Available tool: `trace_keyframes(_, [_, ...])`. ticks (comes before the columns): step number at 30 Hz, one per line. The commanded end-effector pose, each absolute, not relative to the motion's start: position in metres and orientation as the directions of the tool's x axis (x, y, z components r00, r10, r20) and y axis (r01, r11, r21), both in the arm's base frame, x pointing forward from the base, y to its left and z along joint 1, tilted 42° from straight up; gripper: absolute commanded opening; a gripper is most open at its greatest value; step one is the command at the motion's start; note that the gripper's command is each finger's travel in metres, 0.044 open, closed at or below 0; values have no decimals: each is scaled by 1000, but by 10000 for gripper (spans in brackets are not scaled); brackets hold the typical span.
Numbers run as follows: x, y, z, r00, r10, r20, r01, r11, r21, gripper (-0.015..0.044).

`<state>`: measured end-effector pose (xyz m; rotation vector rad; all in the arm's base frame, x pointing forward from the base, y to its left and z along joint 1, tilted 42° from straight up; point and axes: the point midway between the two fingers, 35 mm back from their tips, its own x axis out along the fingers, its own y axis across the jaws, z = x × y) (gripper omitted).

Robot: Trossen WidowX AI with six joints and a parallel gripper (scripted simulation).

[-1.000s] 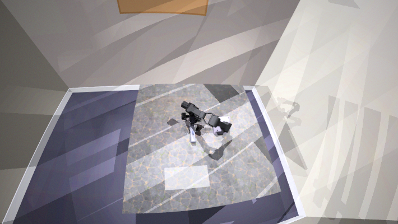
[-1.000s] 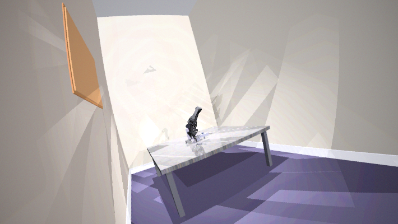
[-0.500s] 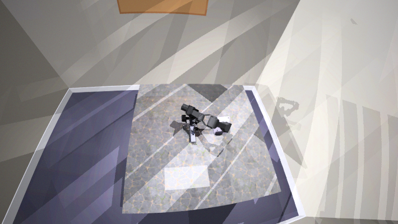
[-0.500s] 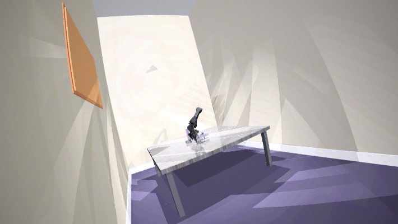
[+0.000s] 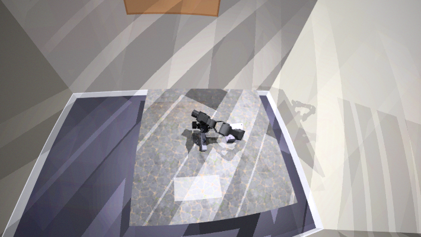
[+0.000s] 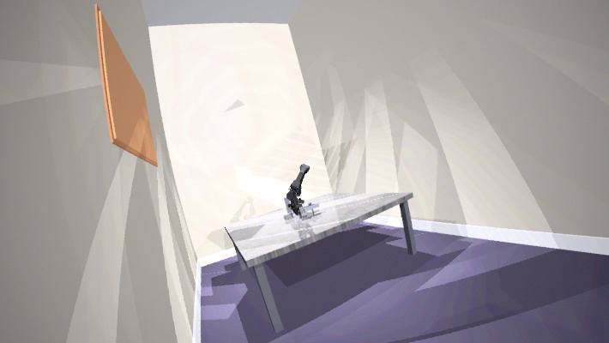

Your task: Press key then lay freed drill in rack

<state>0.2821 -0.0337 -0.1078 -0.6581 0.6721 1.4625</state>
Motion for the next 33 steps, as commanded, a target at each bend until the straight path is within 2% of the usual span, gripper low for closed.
trace_keyframes(1, [282, -34, -107, 0, 658, -753, -1000, 8, 6, 20])
trace_keyframes(4, [282, -34, -107, 0, 658, -753, -1000, 8, 6, 0])
trace_keyframes(33, [281, -57, -126, 1, 660, -751, -1000, 10, 8, 0])
